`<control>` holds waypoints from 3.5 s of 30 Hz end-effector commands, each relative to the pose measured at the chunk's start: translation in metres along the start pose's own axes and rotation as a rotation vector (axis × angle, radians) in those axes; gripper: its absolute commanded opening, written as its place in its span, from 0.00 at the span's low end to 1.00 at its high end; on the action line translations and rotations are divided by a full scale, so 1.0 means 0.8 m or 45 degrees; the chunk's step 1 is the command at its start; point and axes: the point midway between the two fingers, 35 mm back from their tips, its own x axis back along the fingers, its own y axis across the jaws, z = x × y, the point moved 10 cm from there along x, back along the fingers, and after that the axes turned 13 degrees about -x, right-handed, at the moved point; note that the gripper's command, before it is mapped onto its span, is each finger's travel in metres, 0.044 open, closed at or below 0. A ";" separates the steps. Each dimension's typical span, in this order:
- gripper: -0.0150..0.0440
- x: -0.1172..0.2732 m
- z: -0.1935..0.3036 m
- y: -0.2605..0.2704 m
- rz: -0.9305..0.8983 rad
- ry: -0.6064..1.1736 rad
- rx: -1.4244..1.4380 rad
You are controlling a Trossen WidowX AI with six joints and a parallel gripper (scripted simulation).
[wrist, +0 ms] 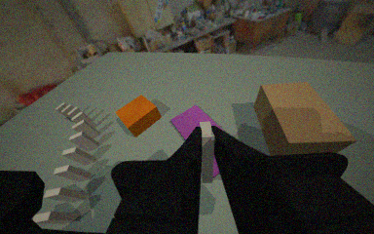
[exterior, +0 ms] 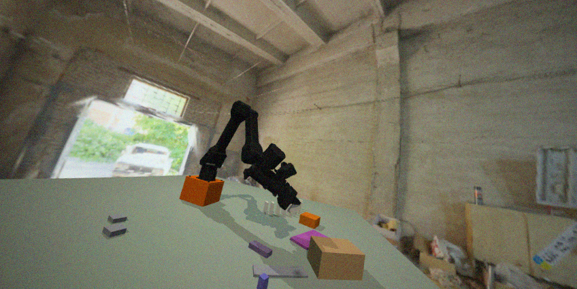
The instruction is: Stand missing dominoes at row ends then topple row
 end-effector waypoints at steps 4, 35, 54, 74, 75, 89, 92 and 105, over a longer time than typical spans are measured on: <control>0.30 0.015 0.019 0.001 -0.071 -0.108 0.011; 0.30 0.079 0.066 0.032 -0.305 -0.383 0.188; 0.30 0.058 0.092 0.017 -0.300 -0.373 0.208; 0.30 0.022 0.152 -0.001 -0.298 -0.352 0.243; 0.30 0.020 0.156 -0.001 -0.297 -0.352 0.246; 0.30 0.011 0.173 -0.003 -0.297 -0.347 0.260; 0.30 0.011 0.173 -0.003 -0.297 -0.347 0.260; 0.88 0.011 0.173 -0.003 -0.297 -0.347 0.260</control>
